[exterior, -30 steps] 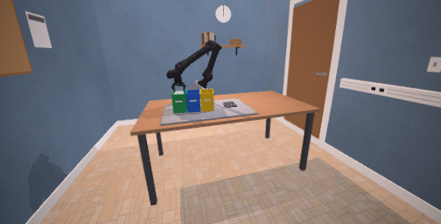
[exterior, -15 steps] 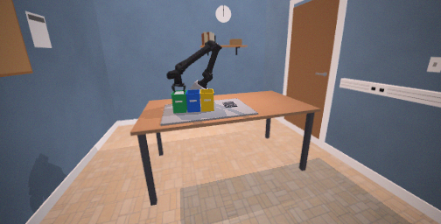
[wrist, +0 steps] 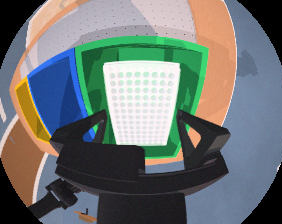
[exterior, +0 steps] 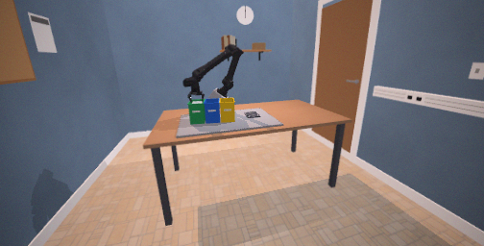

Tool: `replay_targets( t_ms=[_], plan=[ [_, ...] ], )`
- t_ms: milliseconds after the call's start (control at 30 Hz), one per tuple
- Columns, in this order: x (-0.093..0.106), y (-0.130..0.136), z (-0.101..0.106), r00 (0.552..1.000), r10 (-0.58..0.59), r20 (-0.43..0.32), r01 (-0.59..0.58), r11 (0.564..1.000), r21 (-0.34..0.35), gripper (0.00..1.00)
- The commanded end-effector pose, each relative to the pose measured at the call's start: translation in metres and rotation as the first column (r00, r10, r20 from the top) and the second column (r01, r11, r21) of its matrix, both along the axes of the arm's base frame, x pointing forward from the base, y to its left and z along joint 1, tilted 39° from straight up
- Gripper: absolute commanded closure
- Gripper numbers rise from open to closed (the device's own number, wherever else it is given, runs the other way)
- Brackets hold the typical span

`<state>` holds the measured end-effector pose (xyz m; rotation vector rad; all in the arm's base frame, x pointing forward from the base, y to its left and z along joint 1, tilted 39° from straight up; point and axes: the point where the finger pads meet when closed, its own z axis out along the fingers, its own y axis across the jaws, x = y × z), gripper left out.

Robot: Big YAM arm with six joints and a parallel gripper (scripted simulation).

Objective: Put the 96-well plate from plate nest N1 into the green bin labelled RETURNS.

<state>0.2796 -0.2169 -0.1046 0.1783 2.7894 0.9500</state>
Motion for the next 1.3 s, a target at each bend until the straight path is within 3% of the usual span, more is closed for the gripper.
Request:
replay_targets(
  t_ms=[0,600,633,1267],
  plan=[
    [0.0069,-0.0096,0.0028,1.000,-0.009,0.011,0.010,1.000,-0.016,0.01],
    [0.0069,-0.0096,0.0028,1.000,-0.009,0.011,0.010,1.000,-0.016,0.01],
    [0.0069,-0.0096,0.0028,1.000,-0.009,0.011,0.010,1.000,-0.016,0.18],
    [0.0069,-0.0096,0.0028,1.000,-0.009,0.011,0.010,1.000,-0.016,0.18]
  ],
)
